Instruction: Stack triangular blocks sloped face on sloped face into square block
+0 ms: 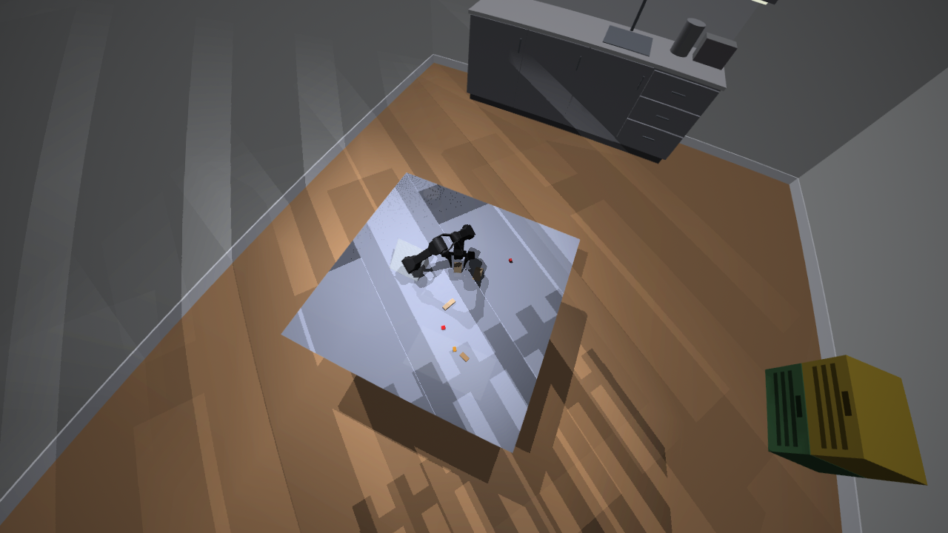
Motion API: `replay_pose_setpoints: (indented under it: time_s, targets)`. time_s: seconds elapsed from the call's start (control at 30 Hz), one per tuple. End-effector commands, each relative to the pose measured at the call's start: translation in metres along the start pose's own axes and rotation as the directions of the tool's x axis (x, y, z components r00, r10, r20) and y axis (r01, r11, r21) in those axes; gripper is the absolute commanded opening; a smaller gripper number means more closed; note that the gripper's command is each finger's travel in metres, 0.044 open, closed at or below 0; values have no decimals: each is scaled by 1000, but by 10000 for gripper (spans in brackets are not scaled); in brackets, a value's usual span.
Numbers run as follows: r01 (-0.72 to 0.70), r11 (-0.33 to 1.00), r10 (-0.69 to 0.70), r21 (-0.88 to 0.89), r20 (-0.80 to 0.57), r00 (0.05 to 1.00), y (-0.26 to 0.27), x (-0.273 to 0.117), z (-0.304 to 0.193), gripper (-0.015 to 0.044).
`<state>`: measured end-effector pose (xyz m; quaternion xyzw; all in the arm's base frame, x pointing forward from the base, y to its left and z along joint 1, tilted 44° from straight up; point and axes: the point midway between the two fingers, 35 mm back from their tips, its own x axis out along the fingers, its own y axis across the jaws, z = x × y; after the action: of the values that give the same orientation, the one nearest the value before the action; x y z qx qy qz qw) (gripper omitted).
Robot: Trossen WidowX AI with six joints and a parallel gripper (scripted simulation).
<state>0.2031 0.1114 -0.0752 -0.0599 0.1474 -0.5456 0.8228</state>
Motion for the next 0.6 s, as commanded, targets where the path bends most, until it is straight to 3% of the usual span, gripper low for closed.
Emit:
replay_pose_setpoints:
  time_s: [0.0,0.3,0.57]
  targets:
    - [4,1000,-4,-8,0,1000,-1,0,0,440]
    - [0,1000,0,-11,-2,1000,0,-2,2,440]
    - [-153,981,143,-118,-89,986,-5,-76,63,440]
